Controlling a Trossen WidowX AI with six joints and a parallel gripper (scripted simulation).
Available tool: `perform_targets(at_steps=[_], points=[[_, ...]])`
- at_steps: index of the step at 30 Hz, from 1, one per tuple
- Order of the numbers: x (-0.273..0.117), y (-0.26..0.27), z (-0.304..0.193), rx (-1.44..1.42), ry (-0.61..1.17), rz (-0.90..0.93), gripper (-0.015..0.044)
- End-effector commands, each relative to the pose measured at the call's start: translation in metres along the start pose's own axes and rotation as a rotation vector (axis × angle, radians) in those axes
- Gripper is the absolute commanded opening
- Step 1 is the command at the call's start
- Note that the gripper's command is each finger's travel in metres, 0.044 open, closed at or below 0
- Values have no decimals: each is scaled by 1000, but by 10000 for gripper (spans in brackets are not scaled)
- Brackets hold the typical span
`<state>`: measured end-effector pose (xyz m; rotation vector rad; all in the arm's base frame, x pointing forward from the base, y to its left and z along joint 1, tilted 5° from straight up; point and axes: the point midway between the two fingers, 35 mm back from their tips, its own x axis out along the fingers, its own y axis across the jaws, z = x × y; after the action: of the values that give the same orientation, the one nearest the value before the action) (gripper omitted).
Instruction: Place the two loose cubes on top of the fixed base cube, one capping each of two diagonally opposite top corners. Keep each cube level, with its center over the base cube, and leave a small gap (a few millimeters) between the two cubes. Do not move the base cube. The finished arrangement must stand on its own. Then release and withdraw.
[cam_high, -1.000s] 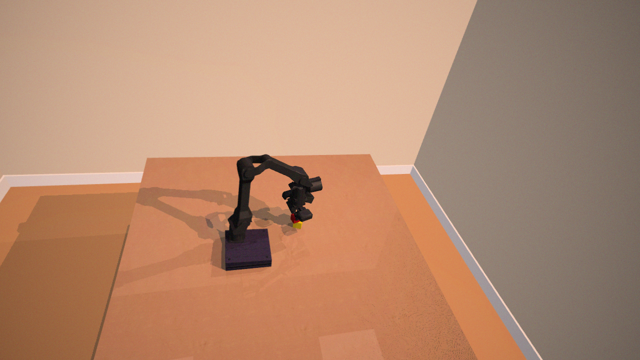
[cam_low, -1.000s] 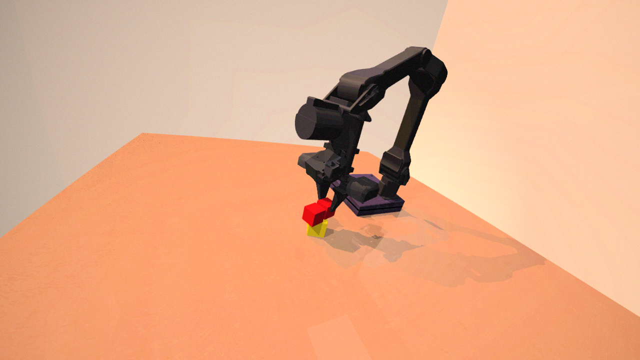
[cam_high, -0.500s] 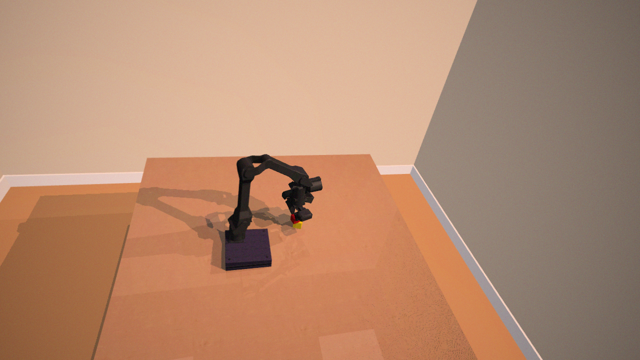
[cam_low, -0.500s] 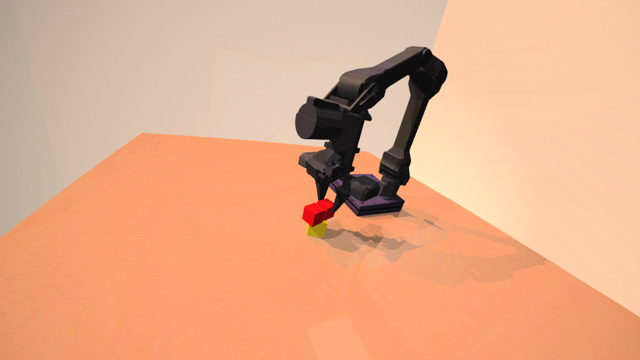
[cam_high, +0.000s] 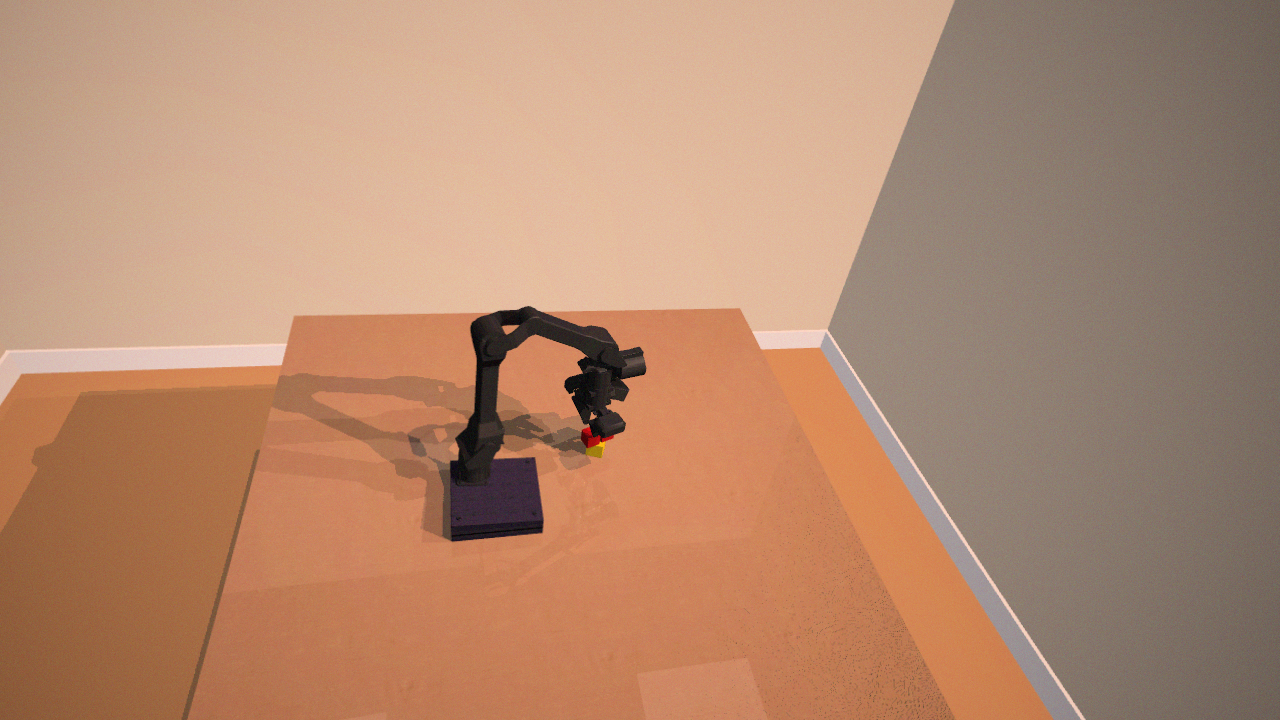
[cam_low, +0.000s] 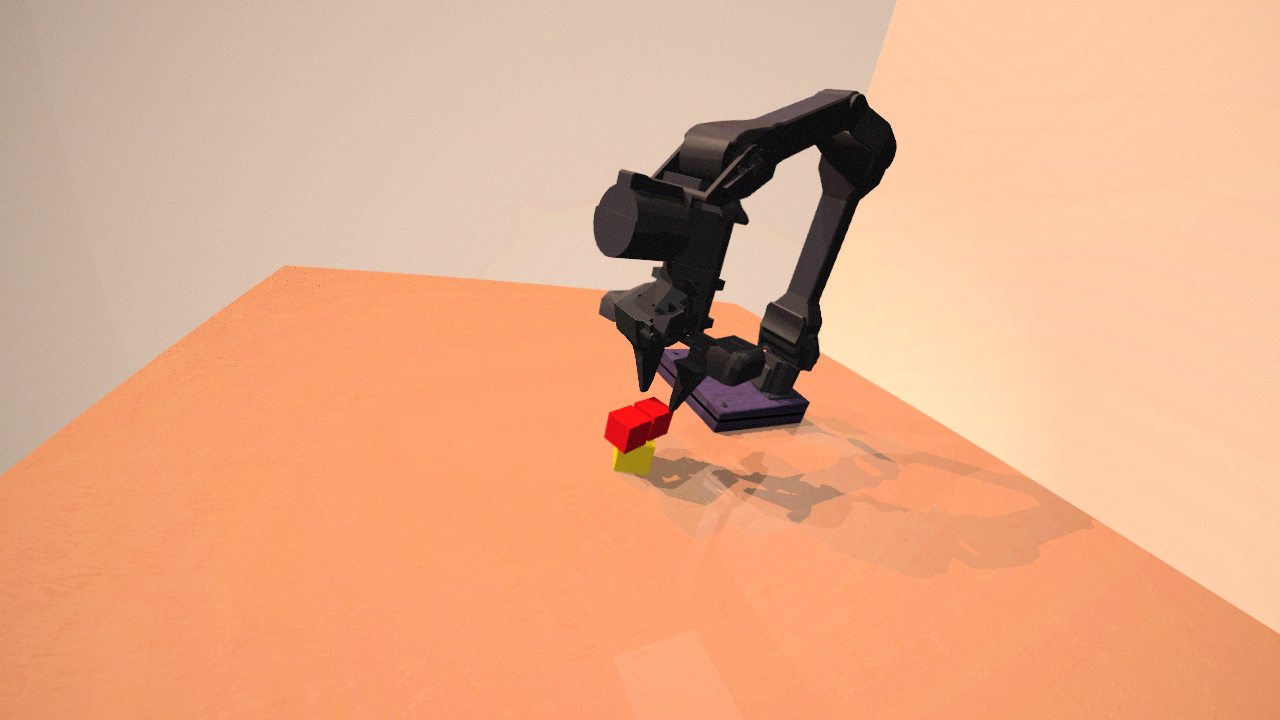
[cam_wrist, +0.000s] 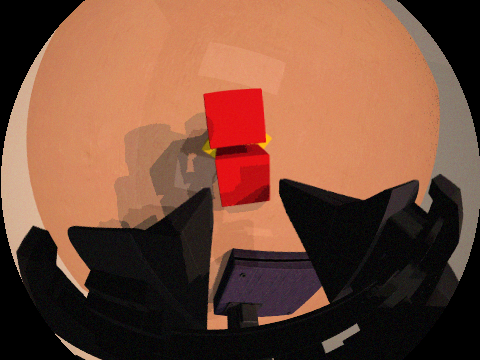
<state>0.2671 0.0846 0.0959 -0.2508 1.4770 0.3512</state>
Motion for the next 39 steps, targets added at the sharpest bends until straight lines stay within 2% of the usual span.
perform_targets(at_steps=[1, 36, 39], points=[[-8, 0, 2, -5, -11, -1, 205], [-45, 0, 1, -5, -11, -1, 205], [-46, 0, 0, 0, -6, -1, 284]])
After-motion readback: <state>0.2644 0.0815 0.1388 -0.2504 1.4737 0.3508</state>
